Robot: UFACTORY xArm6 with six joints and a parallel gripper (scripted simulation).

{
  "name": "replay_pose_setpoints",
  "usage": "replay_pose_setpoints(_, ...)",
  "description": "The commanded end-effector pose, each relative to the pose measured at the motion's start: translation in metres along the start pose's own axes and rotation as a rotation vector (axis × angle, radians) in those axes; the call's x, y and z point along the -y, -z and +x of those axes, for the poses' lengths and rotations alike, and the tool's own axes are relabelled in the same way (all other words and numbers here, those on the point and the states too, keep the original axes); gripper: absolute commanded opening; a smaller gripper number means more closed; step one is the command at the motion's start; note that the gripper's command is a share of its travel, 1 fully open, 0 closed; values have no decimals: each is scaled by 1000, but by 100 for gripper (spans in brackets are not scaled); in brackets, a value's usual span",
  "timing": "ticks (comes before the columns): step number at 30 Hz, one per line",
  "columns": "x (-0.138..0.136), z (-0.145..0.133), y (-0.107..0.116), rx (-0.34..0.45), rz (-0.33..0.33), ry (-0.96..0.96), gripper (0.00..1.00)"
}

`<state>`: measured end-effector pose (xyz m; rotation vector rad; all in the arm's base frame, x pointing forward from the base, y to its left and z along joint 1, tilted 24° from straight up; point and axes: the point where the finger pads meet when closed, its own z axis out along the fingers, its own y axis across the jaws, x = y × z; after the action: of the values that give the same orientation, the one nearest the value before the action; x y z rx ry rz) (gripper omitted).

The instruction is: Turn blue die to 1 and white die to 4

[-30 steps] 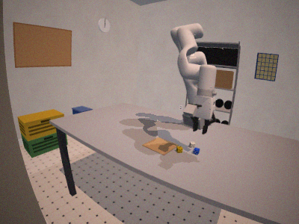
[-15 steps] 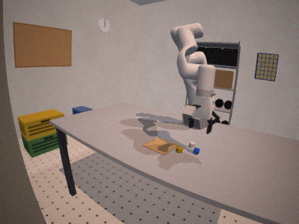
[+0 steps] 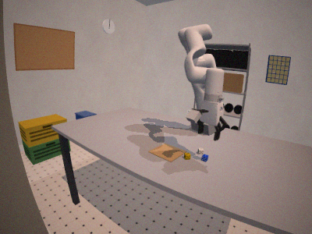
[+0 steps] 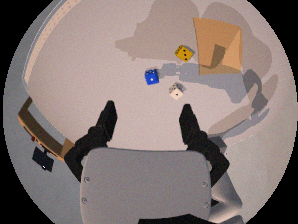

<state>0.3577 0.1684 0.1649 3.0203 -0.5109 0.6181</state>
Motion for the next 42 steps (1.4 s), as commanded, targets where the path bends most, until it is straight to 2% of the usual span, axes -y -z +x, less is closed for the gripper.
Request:
replay_pose_setpoints(1,1,1,0,-13,-1,-136,100)
replay_pose_setpoints(13,0,0,-4,-14,0,-465,100)
replay_pose_setpoints(16,0,0,-5,-14,0,-481,100)
replay_pose_setpoints(18,0,-1,-6,-15,1,-586,100)
replay_pose_setpoints(31,-1,-2,-10,-15,3,-912,100)
replay_pose_setpoints(34,-1,-2,-10,-15,3,-918,100)
replay_pose_setpoints(36,-1,-2,-11,-16,4,-1031,100)
replay_pose_setpoints(42,-1,-2,-12,-16,5,-1158,100)
